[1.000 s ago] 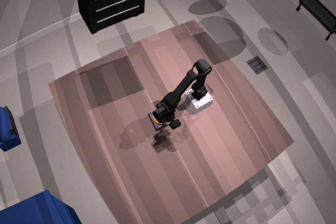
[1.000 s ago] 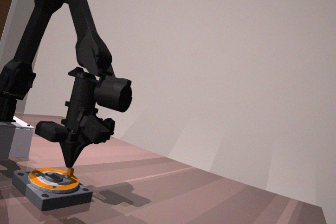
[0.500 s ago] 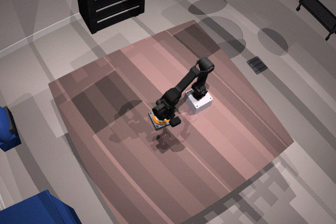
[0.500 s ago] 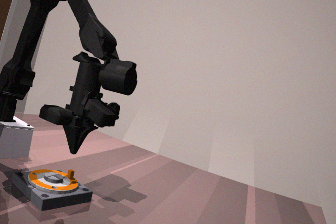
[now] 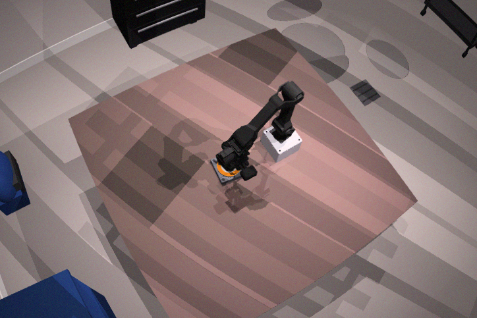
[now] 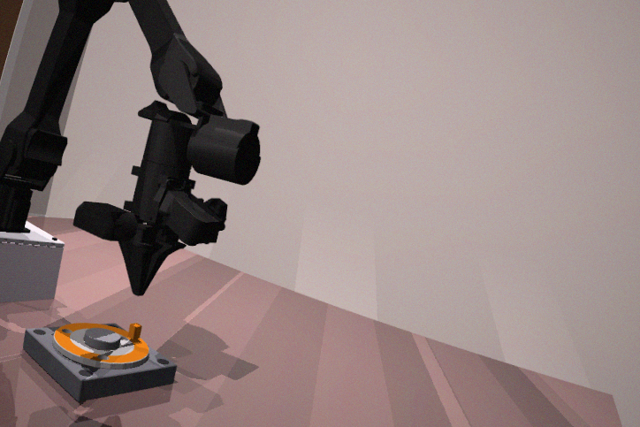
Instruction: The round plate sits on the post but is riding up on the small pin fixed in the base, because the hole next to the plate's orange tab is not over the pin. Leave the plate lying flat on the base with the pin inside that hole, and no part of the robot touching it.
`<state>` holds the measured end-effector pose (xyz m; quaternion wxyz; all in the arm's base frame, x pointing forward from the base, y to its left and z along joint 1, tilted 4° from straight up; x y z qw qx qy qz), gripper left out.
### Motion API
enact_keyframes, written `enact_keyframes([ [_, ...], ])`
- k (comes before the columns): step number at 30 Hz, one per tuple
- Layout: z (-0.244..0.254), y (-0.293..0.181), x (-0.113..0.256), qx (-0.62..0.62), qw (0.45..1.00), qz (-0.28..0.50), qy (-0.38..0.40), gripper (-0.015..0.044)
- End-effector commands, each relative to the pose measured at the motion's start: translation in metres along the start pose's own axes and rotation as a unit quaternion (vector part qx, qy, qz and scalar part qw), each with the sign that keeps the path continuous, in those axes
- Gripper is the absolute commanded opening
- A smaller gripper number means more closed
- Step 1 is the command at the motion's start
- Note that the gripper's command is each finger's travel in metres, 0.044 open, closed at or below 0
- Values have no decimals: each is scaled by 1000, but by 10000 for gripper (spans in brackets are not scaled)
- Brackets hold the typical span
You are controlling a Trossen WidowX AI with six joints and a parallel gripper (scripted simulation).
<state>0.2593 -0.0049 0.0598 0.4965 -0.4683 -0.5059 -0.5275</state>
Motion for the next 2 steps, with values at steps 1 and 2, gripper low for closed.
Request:
enact_keyframes([
  [1, 0, 0, 0, 0, 1000, 0, 0, 0],
  [2, 0, 0, 0, 0, 1000, 0, 0, 0],
])
Point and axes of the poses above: the point midway between the two fingers, 35 mm back from their tips, its own x axis back along the fingers, its own z axis across the jaws, y = z × x, the point moved 2 cm from there along x, back along the fingers, and after that the axes turned 10 degrees about x, right-handed, at the moved point
